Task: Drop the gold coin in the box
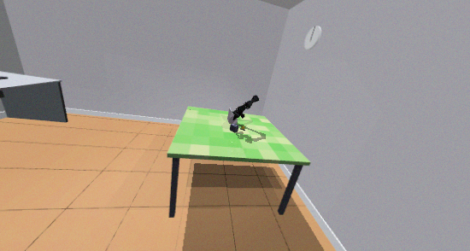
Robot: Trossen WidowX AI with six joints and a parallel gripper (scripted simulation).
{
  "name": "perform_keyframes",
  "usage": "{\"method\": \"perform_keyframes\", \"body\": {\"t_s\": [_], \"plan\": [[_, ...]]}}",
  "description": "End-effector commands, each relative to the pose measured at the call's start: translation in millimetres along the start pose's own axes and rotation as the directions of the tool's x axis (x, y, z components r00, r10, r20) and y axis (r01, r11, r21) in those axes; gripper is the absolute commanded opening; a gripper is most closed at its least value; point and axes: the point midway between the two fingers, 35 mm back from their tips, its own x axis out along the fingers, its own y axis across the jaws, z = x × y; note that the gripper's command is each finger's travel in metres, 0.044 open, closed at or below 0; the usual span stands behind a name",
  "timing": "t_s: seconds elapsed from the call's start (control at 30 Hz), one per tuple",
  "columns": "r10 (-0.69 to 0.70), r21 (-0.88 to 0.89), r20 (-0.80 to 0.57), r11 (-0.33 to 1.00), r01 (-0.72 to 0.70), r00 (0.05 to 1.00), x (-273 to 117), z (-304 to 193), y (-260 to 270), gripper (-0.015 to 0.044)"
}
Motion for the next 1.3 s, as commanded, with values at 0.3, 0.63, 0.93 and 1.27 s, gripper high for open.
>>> {"method": "perform_keyframes", "body": {"t_s": [0.3, 0.63, 0.93, 1.27], "plan": [[0.194, -0.003, 0.434, 0.977, -0.214, 0.88, -57.1, 103.5, 88.9, 0.0161], [0.194, -0.003, 0.436, 0.977, -0.214, 0.879, -25.5, 117.1, 95.8, 0.0161], [0.195, -0.003, 0.436, 0.977, -0.215, 0.879, -11.6, 122.4, 98.3, 0.0161], [0.194, -0.006, 0.434, 0.977, -0.213, 0.88, -0.7, 127.6, 99.8, 0.0161]]}}
